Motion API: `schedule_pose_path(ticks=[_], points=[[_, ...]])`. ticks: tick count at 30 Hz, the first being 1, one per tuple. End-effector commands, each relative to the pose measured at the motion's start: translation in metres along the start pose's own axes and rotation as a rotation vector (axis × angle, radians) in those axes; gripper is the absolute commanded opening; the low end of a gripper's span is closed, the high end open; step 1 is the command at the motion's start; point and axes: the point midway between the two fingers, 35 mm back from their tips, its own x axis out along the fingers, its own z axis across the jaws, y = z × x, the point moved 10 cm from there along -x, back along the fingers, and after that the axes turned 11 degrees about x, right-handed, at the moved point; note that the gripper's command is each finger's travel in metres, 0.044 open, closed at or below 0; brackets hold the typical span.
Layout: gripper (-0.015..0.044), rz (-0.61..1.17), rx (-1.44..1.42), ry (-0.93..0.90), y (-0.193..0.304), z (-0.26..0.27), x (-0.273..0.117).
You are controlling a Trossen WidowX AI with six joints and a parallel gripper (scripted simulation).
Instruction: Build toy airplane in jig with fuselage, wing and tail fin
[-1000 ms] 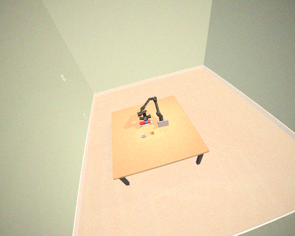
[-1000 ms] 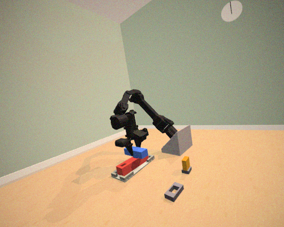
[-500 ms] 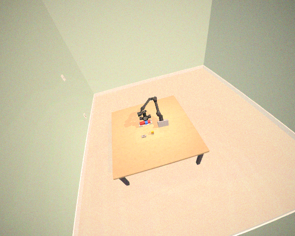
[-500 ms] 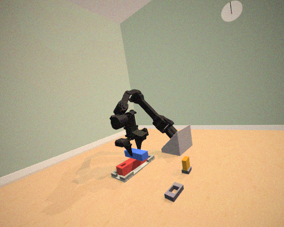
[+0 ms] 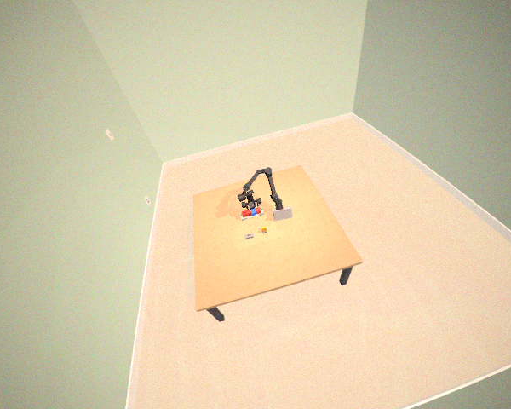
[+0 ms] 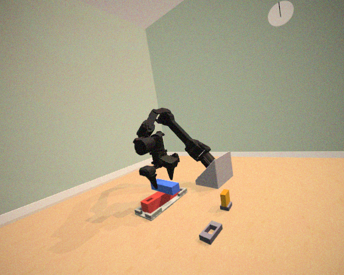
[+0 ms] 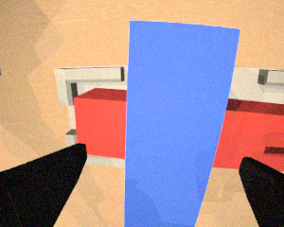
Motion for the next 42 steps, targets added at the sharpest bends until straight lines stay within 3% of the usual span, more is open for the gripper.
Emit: schedule_pose_path(ticks=[1,4,12,27,42], points=[[0.044,-0.01,0.003,0.012,-0.002,-0.003,-0.041],[0.044,-0.005,0.001,0.012,-0.001,0.001,-0.075],[0.044,-0.005,0.065,0.013,-0.002,-0.003,-0.077],[0.044,-0.013,1.454,0.008,-0.002,-0.004,-0.073],[0.044,-0.013,1.47,0.008,-0.002,-0.004,-0.073]])
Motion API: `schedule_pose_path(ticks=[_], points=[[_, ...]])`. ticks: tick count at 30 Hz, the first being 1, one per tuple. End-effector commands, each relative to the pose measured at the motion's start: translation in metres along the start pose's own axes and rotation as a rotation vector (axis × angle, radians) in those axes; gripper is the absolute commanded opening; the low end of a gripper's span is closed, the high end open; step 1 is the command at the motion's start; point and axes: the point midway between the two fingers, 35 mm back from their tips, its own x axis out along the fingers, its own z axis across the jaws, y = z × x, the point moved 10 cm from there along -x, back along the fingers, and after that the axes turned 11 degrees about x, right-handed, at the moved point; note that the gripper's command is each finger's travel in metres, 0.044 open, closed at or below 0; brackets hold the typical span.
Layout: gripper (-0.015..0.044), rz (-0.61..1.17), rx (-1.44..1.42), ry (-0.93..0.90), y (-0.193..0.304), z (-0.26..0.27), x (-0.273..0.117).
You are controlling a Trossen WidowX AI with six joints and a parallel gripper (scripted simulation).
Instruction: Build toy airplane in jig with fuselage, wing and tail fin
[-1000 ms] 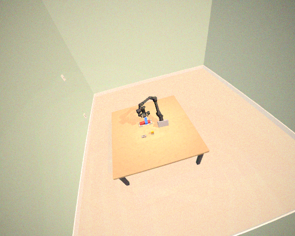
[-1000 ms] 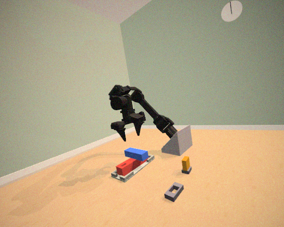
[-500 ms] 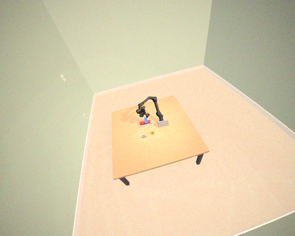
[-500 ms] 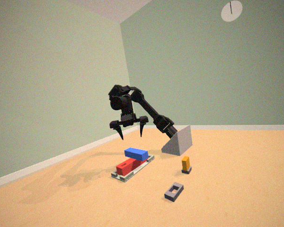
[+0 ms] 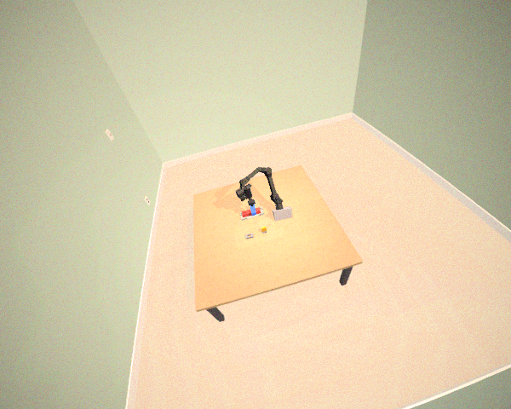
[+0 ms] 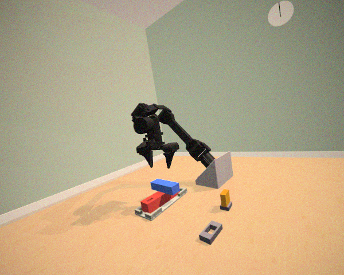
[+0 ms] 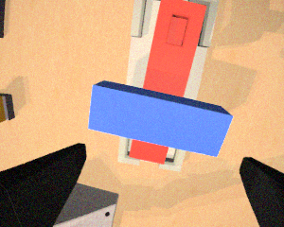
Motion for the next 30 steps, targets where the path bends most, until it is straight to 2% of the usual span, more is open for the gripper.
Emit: schedule_pose_path(ticks=[1,7,14,21,30], points=[[0.044,0.001,0.043,-0.002,0.0,0.0,0.0],[0.044,-0.008,0.029,-0.018,-0.002,0.024,-0.003],[0.044,-0.012,0.008,-0.053,0.015,0.136,-0.012],[0.044,0.002,0.039,-0.021,0.07,0.232,-0.004],[0.044,0.002,0.042,-0.016,0.075,0.24,0.007]])
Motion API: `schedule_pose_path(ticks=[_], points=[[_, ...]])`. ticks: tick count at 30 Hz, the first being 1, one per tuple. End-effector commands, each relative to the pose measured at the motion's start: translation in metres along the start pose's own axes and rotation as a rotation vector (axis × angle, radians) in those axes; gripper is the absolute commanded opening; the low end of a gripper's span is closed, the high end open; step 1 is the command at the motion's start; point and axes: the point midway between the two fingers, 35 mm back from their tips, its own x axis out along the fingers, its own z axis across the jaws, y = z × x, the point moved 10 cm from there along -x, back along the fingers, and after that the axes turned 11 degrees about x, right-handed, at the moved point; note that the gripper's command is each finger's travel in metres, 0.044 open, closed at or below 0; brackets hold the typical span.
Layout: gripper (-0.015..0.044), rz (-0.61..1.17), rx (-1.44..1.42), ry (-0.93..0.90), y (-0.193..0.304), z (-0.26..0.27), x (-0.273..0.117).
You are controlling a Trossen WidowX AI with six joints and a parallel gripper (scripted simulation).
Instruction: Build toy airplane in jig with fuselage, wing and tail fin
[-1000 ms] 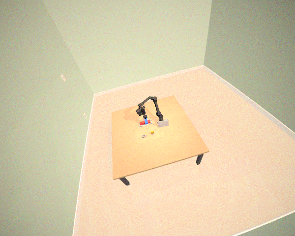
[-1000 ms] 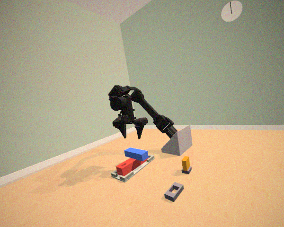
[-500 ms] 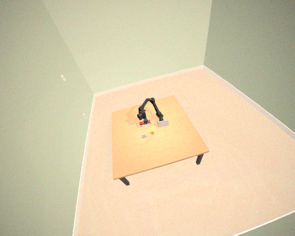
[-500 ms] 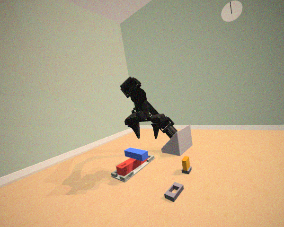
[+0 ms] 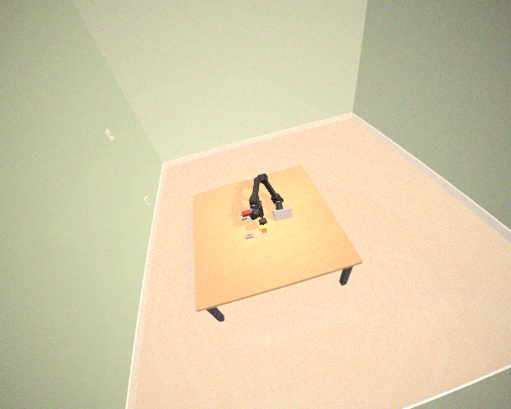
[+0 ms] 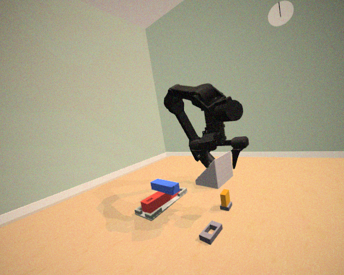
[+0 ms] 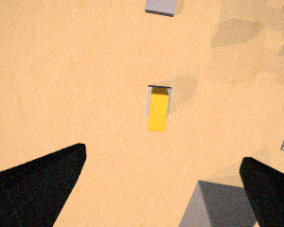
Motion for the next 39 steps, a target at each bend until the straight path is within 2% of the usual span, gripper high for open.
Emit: schedule_pose_path(ticks=[1,4,39], points=[[0.044,0.007,0.012,0.0,0.001,0.004,0.021],[0.044,0.007,0.012,0.001,0.002,0.003,0.054],[0.044,0.006,0.013,0.002,0.002,0.003,0.109]])
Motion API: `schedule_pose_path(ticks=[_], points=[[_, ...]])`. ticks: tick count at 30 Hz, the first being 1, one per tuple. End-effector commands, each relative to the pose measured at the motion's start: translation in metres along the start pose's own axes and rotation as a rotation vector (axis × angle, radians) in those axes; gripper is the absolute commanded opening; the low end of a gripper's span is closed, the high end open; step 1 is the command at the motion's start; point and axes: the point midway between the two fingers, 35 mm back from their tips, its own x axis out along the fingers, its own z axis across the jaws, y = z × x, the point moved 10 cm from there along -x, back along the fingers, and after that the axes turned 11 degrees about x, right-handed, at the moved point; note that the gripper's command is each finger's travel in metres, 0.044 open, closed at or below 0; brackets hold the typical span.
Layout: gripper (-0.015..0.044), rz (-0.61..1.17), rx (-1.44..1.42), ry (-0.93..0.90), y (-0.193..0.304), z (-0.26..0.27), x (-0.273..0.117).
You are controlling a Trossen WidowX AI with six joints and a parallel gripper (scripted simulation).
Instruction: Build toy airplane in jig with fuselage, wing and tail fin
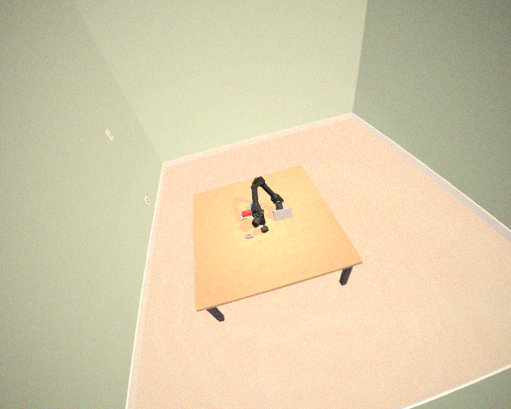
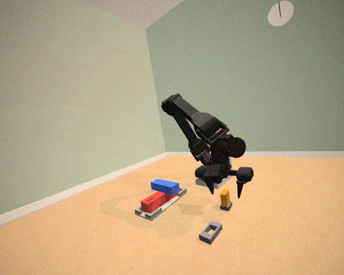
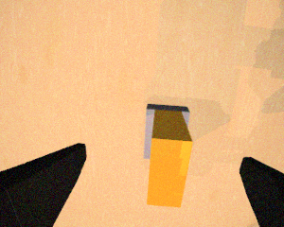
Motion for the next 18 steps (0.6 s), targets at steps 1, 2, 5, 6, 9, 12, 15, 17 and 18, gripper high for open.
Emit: schedule_pose_path(ticks=[1,2,5,6,9,12,15,17,18], points=[[0.044,-0.002,-0.006,0.007,0.0,-0.001,0.009],[0.044,-0.002,-0.006,0.007,0.001,-0.001,0.01],[0.044,-0.002,-0.006,0.007,0.001,-0.001,0.015],[0.044,-0.002,-0.006,0.007,0.001,-0.001,0.017],[0.044,-0.002,-0.006,0.008,0.001,-0.002,0.021],[0.0414,-0.002,-0.006,0.008,0.001,-0.002,0.022],[0.0335,-0.002,-0.006,0.008,0.001,-0.002,0.022],[0.0282,-0.002,-0.006,0.008,0.001,-0.002,0.022],[0.0256,-0.002,-0.006,0.008,0.001,-0.002,0.022]])
